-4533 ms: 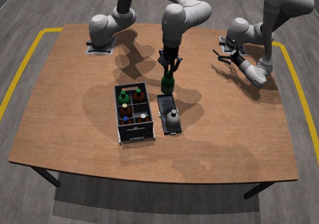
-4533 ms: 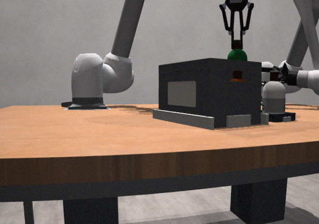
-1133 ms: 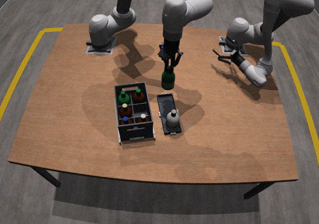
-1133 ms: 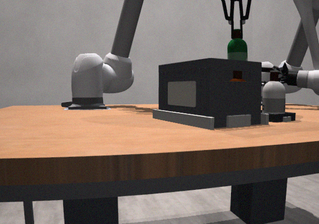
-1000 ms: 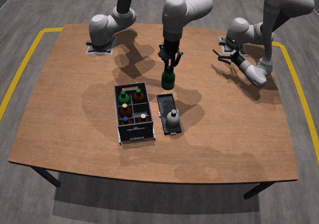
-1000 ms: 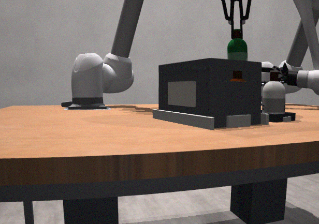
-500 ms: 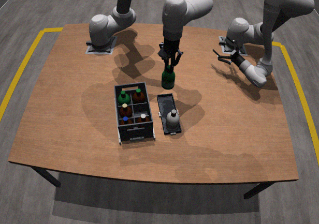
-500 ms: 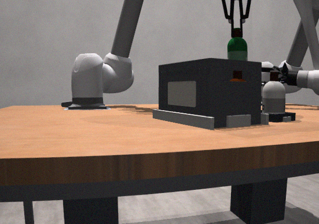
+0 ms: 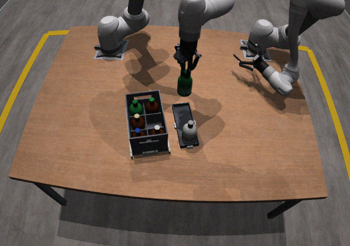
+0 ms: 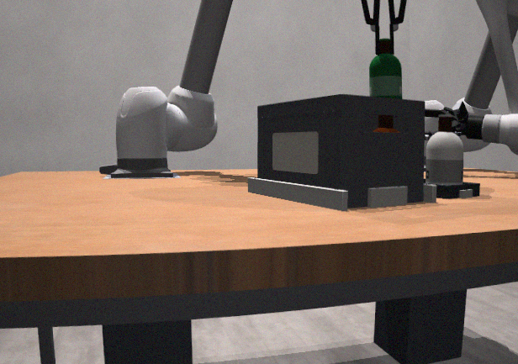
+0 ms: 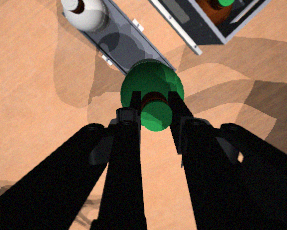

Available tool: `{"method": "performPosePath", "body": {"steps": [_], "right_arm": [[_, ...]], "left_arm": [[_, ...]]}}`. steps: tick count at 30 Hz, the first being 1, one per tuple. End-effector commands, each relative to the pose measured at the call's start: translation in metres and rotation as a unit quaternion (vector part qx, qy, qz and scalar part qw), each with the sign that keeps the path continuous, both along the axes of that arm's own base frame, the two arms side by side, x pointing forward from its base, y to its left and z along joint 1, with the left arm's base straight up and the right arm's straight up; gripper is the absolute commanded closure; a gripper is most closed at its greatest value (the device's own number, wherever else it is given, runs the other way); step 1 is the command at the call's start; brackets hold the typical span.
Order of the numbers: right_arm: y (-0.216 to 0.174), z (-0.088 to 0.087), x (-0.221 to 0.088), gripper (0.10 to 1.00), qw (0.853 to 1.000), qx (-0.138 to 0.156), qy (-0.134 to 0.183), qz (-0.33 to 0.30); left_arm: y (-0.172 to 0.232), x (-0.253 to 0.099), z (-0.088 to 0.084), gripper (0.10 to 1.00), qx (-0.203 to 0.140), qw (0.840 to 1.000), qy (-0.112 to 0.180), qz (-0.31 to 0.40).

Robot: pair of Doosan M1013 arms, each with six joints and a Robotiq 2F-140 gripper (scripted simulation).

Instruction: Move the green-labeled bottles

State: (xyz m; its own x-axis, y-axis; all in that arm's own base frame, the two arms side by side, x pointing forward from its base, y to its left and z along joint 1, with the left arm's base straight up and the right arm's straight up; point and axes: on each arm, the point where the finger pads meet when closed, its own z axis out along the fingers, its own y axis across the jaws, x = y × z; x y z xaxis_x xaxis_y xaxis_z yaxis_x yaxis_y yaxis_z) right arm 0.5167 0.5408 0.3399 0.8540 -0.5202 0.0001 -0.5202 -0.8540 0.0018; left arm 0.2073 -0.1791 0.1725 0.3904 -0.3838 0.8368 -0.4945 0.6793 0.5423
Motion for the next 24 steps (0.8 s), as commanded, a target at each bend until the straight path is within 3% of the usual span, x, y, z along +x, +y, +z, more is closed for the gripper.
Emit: {"method": "performPosePath", "body": {"steps": [1,24], "right_arm": [[0.0002,0.0019,0.0001,0.999,1.0,0.001,0.0,0.0],[0.0002,0.0038,0.0,0.999,1.0,0.001,0.0,0.0]], "left_arm": [[0.0,0.0,0.0002,0.098,0.0,1.0,0.0,0.0],[0.0,0.0,0.0002,0.098,0.0,1.0,0.0,0.0]]}}
